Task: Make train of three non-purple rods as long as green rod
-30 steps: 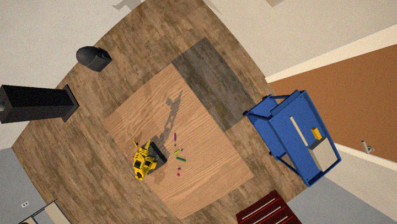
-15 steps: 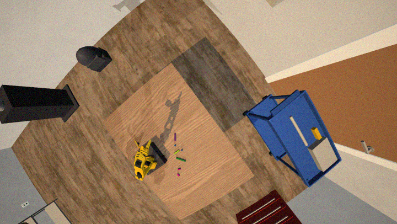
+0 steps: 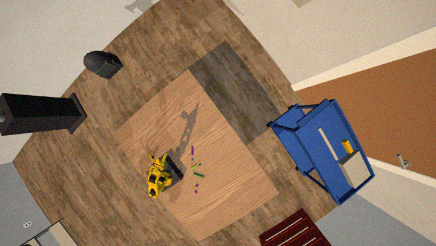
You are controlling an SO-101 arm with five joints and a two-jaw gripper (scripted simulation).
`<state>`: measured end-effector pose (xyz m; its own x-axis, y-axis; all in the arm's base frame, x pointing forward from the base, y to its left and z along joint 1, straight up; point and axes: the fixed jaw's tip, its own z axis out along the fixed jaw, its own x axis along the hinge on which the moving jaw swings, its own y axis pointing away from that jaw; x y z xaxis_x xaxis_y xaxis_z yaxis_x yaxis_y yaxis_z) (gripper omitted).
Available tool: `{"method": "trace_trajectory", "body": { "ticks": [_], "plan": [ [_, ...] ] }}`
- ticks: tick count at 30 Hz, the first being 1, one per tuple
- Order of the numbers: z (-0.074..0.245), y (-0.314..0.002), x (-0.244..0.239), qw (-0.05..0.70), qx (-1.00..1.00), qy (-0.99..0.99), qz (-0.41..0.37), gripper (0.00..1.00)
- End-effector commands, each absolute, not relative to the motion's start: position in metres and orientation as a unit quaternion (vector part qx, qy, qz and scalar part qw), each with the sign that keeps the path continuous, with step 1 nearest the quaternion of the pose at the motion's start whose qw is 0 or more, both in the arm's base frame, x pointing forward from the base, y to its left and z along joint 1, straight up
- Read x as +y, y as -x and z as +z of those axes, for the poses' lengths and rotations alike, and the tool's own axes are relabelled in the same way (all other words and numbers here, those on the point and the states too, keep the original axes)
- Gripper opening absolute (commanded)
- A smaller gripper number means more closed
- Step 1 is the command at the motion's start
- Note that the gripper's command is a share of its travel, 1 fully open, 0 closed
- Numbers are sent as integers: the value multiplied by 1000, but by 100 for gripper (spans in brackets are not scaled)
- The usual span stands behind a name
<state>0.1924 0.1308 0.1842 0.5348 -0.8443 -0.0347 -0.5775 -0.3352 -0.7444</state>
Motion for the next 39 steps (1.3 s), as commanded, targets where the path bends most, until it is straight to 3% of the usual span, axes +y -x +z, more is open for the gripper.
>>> {"method": "trace_trajectory", "body": {
  "ticks": [1, 39],
  "plan": [
    [177, -188, 128, 350, 444, 805, -178, 100],
    [155, -183, 124, 317, 456, 816, -159, 100]
  ]
}}
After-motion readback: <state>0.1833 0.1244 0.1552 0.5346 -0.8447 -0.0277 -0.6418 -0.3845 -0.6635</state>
